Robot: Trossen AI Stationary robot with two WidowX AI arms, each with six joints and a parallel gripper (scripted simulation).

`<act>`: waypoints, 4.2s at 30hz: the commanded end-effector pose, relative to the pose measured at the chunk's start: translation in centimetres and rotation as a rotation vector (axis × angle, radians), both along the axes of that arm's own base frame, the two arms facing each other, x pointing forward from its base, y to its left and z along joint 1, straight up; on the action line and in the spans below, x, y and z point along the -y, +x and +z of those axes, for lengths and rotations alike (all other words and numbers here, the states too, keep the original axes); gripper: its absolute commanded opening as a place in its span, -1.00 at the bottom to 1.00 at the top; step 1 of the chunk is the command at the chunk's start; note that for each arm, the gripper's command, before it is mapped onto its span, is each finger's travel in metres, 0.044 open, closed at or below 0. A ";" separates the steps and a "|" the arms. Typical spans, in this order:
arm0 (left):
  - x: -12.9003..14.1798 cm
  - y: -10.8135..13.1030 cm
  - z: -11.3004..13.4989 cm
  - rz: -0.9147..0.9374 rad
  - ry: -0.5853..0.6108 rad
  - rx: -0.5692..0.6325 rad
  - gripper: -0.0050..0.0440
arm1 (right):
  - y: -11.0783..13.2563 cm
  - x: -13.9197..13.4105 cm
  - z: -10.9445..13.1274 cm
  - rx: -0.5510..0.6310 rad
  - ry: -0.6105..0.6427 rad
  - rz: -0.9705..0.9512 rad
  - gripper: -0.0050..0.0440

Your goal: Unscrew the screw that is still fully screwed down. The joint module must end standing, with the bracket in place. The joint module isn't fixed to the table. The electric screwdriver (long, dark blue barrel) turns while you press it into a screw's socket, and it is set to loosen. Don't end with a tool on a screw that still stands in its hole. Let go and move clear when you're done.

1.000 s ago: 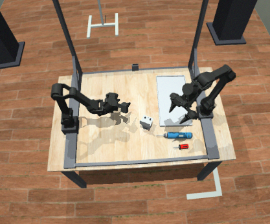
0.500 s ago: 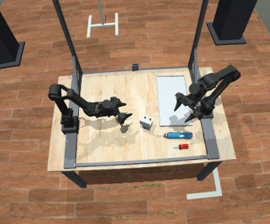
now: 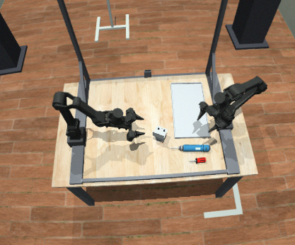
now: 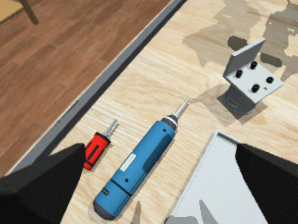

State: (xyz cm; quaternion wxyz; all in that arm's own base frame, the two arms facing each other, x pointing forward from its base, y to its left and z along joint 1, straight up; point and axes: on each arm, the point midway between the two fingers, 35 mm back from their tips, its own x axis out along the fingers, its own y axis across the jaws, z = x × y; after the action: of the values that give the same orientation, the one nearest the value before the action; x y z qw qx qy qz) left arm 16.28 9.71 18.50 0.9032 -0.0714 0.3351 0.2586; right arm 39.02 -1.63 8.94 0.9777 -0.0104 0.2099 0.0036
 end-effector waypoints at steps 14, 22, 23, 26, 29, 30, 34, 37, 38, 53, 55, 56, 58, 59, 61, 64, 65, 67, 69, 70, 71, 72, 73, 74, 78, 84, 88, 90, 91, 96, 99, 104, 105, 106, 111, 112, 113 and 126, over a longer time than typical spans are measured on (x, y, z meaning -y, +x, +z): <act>1.8 -4.7 -3.6 0.122 0.012 0.093 1.00 | 0.3 0.8 0.9 0.012 0.018 -0.060 1.00; 2.0 -4.8 -3.5 0.114 0.013 0.104 1.00 | 0.4 0.7 0.8 0.011 0.018 -0.054 1.00; 2.3 -4.6 -3.6 0.088 0.011 0.098 1.00 | 0.4 0.7 0.8 0.011 0.018 -0.054 1.00; 2.7 -4.3 -3.6 0.052 0.009 0.098 1.00 | 0.4 0.7 0.8 0.011 0.018 -0.054 1.00; 3.0 -4.2 -3.6 0.025 0.008 0.098 1.00 | 0.4 0.7 0.8 0.011 0.018 -0.054 1.00; 3.0 -4.2 -3.6 0.025 0.008 0.098 1.00 | 0.4 0.7 0.8 0.011 0.018 -0.054 1.00; 3.0 -4.2 -3.6 0.025 0.008 0.098 1.00 | 0.4 0.7 0.8 0.011 0.018 -0.054 1.00; 3.0 -4.2 -3.6 0.025 0.008 0.098 1.00 | 0.4 0.7 0.8 0.011 0.018 -0.054 1.00; 3.0 -4.2 -3.6 0.025 0.008 0.098 1.00 | 0.4 0.7 0.8 0.011 0.018 -0.054 1.00; 2.7 -3.5 -4.4 0.150 -0.041 0.090 0.45 | 1.3 -1.0 -2.3 0.043 0.013 -0.195 0.78; 2.6 -3.4 -4.6 0.164 -0.032 0.073 0.45 | 1.5 -1.4 -3.0 0.044 0.009 -0.226 0.78; 2.6 -3.4 -4.6 0.164 -0.032 0.073 0.45 | 1.5 -1.4 -3.0 0.044 0.009 -0.226 0.78; 2.4 -3.0 -4.5 0.216 -0.046 0.072 0.45 | 2.1 -2.0 -3.6 0.073 0.010 -0.276 0.78; 2.3 -2.8 -4.6 0.236 -0.049 0.065 0.45 | 2.2 -2.2 -4.0 0.082 0.010 -0.296 0.78; 2.2 -2.7 -4.8 0.277 -0.063 0.064 0.45 | 2.3 -2.6 -4.5 0.093 0.009 -0.322 0.78; 2.0 -2.4 -4.7 0.341 -0.104 0.089 0.45 | 2.4 -2.9 -4.9 0.102 0.009 -0.348 0.78; 2.0 -2.3 -4.8 0.366 -0.119 0.097 0.45 | 2.5 -3.0 -5.1 0.104 0.009 -0.356 0.78; 1.9 -2.0 -5.0 0.417 -0.156 0.112 0.45 | 2.6 -3.2 -5.5 0.110 0.008 -0.374 0.78; 1.7 -1.8 -5.1 0.472 -0.191 0.130 0.45 | 2.8 -3.4 -5.9 0.116 0.007 -0.394 0.78; 1.7 -1.7 -5.2 0.501 -0.208 0.137 0.45 | 2.8 -3.5 -6.1 0.119 0.007 -0.405 0.78; 1.6 -1.6 -5.3 0.530 -0.224 0.144 0.45 | 2.9 -3.7 -6.3 0.122 0.006 -0.416 0.78; 1.6 -1.6 -5.3 0.530 -0.224 0.144 0.45 | 2.9 -3.7 -6.3 0.122 0.006 -0.416 0.78; 1.6 -1.6 -5.3 0.530 -0.224 0.144 0.45 | 2.9 -3.7 -6.3 0.122 0.006 -0.416 0.78; 1.5 -1.4 -5.4 0.575 -0.252 0.158 0.45 | 3.0 -3.8 -6.5 0.126 0.005 -0.428 0.78; 1.0 -0.9 -5.9 0.730 -0.332 0.187 0.45 | 3.4 -4.4 -7.6 0.142 0.003 -0.482 0.78; 0.3 0.1 -6.8 0.937 -0.441 0.216 0.45 | 3.7 -5.1 -8.6 0.159 0.001 -0.535 0.78; -0.3 0.7 -7.4 1.073 -0.507 0.230 0.45 | 3.8 -5.3 -9.1 0.162 -0.003 -0.556 0.78; -0.3 0.7 -7.4 1.073 -0.507 0.230 0.45 | 3.8 -5.3 -9.1 0.162 -0.003 -0.556 0.78; -0.5 0.8 -7.5 1.113 -0.526 0.232 0.45 | 3.9 -5.3 -9.2 0.163 -0.003 -0.560 0.78; -1.5 1.7 -8.4 1.340 -0.633 0.255 0.45 | 3.9 -5.5 -9.4 0.167 -0.004 -0.571 0.78; -2.0 2.2 -8.9 1.458 -0.689 0.263 0.45 | 3.8 -5.4 -9.6 0.160 -0.009 -0.572 0.78; -3.1 2.9 -9.8 1.652 -0.784 0.281 0.45 | 3.7 -5.3 -9.6 0.160 -0.011 -0.573 0.78; -3.2 3.0 -9.9 1.690 -0.803 0.284 0.45 | 3.7 -5.3 -9.5 0.162 -0.010 -0.573 0.78; -3.2 3.0 -9.9 1.690 -0.803 0.284 0.45 | 3.7 -5.3 -9.5 0.162 -0.010 -0.573 0.78; -4.3 3.6 -10.7 1.884 -0.902 0.302 0.45 | 3.8 -5.3 -9.2 0.167 -0.005 -0.571 0.78; -4.5 3.7 -10.9 1.923 -0.921 0.306 0.45 | 3.8 -5.3 -9.2 0.167 -0.005 -0.571 0.78; -4.8 3.8 -11.1 1.961 -0.940 0.309 0.45 | 3.8 -5.3 -9.2 0.167 -0.005 -0.571 0.78; -6.5 4.6 -12.5 2.301 -1.108 0.333 0.45 | 3.8 -5.3 -9.2 0.167 -0.005 -0.571 0.78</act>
State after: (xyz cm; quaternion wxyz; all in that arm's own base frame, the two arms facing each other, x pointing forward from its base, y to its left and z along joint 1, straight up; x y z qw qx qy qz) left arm 20.18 15.57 5.77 0.0825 -0.7017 0.0408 0.7065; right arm 42.46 3.51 -1.13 0.9517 0.0388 0.1334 -0.2738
